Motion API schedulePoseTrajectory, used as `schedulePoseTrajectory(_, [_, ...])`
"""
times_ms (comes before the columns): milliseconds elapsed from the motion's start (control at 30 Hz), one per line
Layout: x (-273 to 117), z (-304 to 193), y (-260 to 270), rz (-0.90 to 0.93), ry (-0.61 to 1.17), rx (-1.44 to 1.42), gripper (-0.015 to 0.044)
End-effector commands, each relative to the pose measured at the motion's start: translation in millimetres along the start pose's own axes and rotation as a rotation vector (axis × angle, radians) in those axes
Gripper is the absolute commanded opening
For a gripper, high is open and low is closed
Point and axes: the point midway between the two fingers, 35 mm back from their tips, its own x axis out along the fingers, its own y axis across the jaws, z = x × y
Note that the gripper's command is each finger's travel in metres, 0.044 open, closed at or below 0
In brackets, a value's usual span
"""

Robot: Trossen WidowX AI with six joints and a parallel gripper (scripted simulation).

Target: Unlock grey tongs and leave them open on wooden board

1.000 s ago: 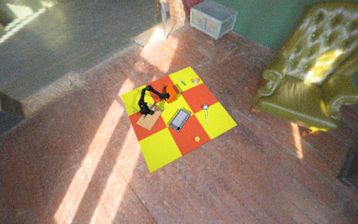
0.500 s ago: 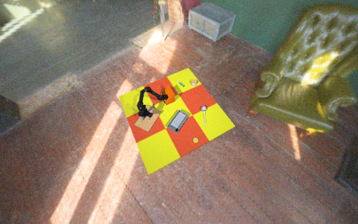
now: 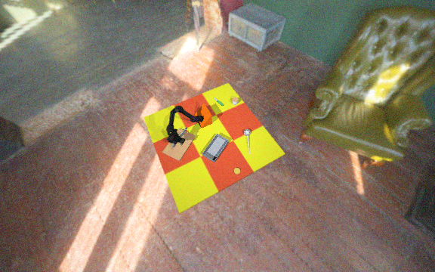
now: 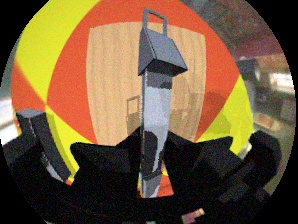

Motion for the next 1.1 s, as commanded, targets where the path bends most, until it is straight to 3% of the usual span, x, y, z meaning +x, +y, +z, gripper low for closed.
schedulePoseTrajectory(0, [7.3,-1.8,-0.4,0.001,0.004,-0.011,-0.015])
schedulePoseTrajectory(400, [17.2,-3.1,-2.6,-0.003,0.005,-0.017,-0.015])
schedulePoseTrajectory(1067, [15.7,-2.2,-3.1,-0.006,0.003,-0.01,0.0375])
